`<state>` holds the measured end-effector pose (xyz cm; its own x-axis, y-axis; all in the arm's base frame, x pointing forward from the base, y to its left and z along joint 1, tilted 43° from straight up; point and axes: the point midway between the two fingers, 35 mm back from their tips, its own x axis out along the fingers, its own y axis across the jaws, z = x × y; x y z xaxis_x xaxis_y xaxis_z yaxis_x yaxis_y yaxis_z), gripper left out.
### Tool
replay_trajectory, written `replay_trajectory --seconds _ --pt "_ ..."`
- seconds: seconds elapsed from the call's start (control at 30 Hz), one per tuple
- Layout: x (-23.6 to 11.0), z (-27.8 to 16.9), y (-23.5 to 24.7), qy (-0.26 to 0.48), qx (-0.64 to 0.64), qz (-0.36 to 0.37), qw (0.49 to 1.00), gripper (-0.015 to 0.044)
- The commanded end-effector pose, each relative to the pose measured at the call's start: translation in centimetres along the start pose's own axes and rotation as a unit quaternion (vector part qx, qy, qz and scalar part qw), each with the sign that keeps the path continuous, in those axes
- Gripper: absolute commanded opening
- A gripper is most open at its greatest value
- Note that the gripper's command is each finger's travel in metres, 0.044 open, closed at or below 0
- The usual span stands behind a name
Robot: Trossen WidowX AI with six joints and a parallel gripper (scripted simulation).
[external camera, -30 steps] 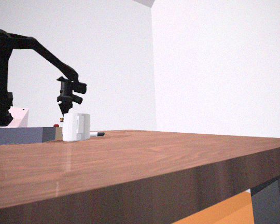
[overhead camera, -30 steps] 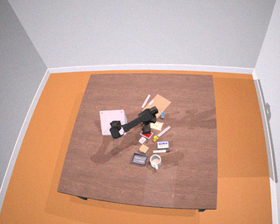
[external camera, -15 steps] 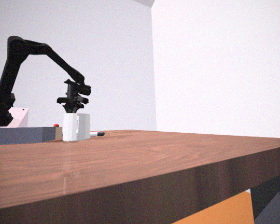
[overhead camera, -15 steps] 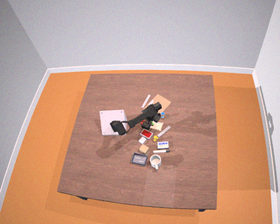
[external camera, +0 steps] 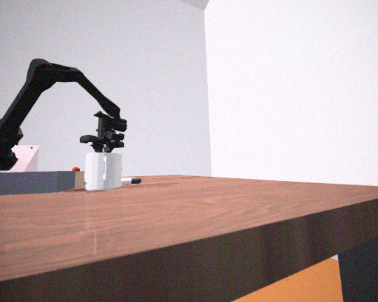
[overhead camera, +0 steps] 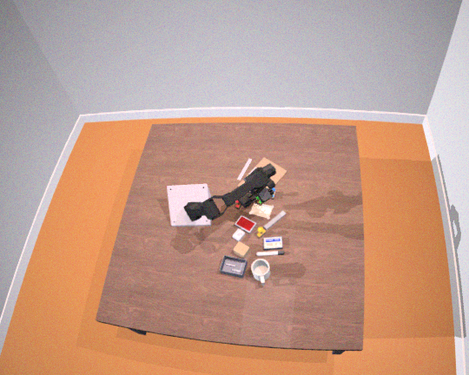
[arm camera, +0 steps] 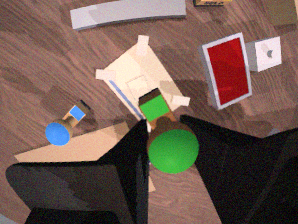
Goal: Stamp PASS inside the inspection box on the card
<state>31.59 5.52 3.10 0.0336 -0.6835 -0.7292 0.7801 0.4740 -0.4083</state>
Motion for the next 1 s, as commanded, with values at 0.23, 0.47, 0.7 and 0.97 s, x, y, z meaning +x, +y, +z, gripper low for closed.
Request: replay_trajectory --seconds 0.23,0.47,0.7,0.97 --pt "0.1 -0.4 1.1 0.001 0.054 0.003 0.999 0.0" --pt "0.6 -0.3 1.1 0.001 0.054 0.004 0.999 0.0" --pt "1.1 -0.3 1.2 0.001 0.053 0.004 0.999 0.0" --pt "1.6 -0.3 1.2 0.001 0.053 0.004 0.999 0.0"
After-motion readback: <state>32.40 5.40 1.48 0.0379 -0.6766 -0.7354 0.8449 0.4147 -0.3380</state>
